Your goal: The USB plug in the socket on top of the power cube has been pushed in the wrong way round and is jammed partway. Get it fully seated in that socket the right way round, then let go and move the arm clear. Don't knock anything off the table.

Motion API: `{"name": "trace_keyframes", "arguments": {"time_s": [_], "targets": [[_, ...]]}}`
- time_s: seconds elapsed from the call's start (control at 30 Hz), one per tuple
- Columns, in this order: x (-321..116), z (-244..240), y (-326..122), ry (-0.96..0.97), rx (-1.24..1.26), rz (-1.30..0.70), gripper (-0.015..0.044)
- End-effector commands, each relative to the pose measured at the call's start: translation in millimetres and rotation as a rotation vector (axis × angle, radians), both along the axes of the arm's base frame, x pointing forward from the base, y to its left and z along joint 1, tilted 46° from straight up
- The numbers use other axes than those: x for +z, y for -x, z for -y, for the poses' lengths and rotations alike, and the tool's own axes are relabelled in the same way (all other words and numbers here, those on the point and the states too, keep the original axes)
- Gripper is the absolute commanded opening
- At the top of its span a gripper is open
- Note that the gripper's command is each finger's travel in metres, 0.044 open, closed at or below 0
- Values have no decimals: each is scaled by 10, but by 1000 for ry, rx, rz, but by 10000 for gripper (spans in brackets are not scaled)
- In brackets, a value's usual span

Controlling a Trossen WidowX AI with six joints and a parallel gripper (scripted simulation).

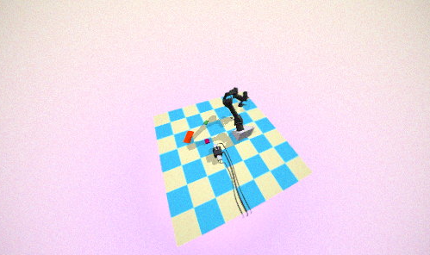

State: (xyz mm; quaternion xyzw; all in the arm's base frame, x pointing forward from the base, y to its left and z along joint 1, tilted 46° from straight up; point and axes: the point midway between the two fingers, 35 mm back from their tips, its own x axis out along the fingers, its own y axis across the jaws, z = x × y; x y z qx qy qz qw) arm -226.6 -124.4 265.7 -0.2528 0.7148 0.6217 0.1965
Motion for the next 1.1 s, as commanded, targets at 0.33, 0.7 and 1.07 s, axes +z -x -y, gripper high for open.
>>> {"name": "trace_keyframes", "arguments": {"time_s": [0.33,0.7,1.07], "targets": [[15,926,-545,-55,404,1,440],[189,1780,-1952,-77,1011,-88,440],[156,1788,-3741,-133,1612,-183,440]]}}
